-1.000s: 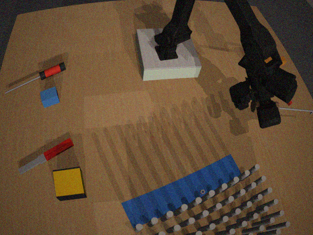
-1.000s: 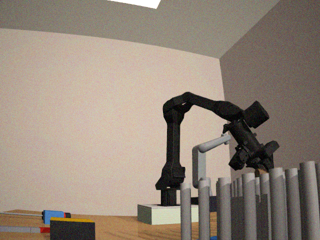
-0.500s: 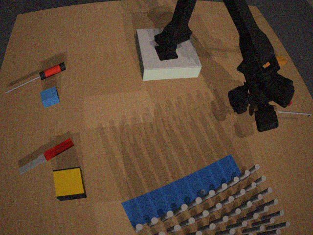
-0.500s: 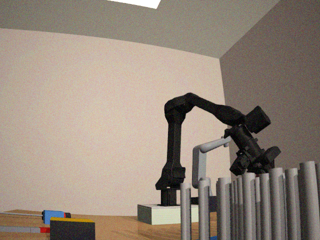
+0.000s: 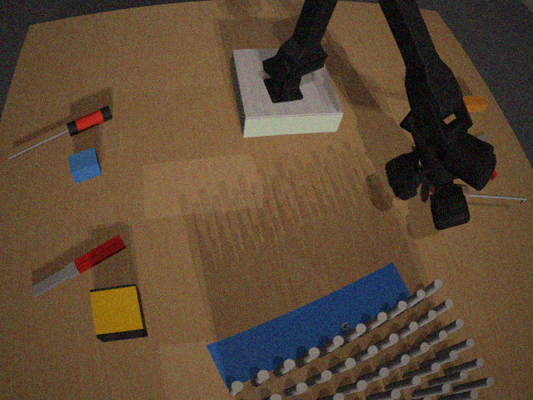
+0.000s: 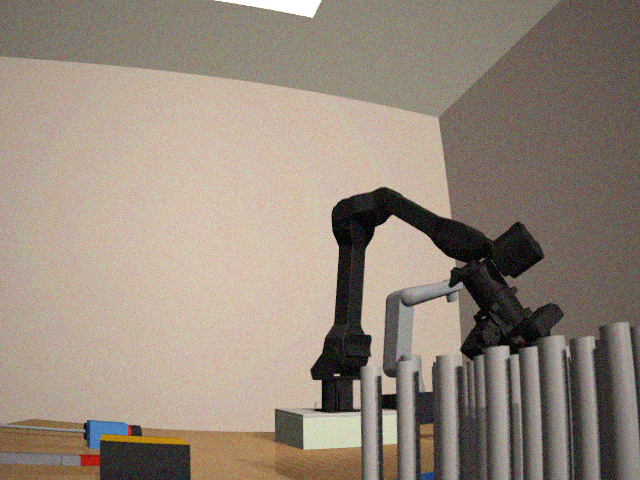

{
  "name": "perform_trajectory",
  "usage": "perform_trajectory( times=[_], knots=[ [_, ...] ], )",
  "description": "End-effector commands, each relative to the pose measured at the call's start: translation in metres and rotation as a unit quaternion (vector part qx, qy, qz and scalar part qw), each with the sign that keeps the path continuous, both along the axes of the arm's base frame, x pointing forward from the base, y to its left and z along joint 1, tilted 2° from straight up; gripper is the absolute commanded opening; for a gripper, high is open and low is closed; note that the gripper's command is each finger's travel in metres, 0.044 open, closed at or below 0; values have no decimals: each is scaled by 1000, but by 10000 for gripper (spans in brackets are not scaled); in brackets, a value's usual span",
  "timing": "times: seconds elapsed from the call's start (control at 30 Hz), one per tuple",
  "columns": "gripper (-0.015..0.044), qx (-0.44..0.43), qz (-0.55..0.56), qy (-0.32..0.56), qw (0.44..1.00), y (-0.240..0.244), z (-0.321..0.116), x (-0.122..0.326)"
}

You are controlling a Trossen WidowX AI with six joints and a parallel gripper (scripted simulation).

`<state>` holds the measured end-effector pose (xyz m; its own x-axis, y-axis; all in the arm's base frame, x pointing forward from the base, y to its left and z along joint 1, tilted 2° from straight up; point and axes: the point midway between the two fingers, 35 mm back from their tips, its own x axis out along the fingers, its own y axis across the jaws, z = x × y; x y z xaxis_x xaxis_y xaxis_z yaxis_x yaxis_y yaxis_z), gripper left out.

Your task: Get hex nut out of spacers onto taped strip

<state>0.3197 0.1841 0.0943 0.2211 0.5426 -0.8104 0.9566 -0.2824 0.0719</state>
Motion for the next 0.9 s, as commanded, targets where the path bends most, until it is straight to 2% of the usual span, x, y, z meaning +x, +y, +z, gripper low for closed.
perform_trajectory(
  times=[0.0,0.87],
  knots=[
    [0,1,3,1,1000,0,-7,-1],
    [0,1,3,2,1000,0,-35,0]
  ],
)
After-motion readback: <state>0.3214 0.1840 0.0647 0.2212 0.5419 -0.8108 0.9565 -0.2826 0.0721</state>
